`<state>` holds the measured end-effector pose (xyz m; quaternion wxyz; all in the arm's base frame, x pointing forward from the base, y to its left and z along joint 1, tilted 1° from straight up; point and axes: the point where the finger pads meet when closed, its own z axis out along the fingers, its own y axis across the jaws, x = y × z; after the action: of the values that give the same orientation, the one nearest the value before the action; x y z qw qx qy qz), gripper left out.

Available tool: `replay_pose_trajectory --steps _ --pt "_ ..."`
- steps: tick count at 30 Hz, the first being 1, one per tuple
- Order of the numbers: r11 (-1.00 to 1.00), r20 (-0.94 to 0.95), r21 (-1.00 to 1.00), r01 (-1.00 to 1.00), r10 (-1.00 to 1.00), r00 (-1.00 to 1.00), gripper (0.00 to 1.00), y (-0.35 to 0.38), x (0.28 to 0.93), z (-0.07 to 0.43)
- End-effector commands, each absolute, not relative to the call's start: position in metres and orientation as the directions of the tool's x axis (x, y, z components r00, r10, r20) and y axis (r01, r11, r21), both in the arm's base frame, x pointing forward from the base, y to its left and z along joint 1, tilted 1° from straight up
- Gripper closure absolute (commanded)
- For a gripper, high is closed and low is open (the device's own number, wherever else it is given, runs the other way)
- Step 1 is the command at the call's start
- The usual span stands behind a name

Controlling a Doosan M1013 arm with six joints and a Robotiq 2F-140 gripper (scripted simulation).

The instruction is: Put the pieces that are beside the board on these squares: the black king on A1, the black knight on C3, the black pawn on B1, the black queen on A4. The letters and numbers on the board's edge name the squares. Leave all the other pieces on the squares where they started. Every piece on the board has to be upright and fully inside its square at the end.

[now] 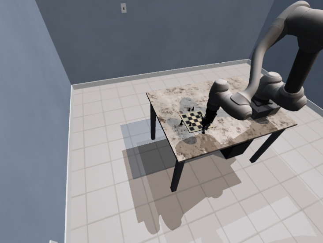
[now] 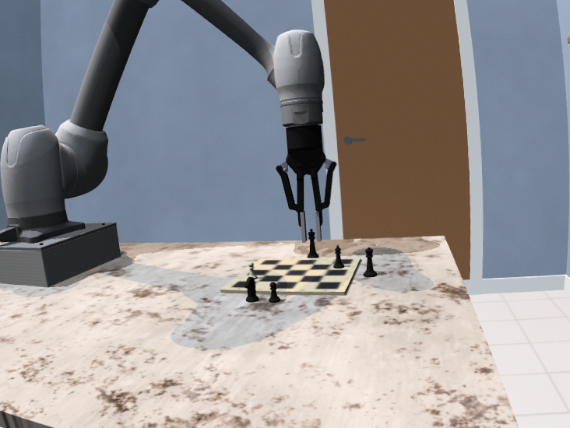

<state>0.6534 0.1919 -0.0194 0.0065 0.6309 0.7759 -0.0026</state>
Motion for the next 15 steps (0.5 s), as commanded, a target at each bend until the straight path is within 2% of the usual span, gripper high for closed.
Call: replay_pose_trajectory --steps 1,15 --pt "0.204 -0.013 0.004 0.979 0.979 -0.204 0.75 0.1920 0.6535 -0.0245" --pt "0.204 -0.013 0.004 0.979 0.979 -0.204 0.75 0.1919 0.6535 -0.0281"
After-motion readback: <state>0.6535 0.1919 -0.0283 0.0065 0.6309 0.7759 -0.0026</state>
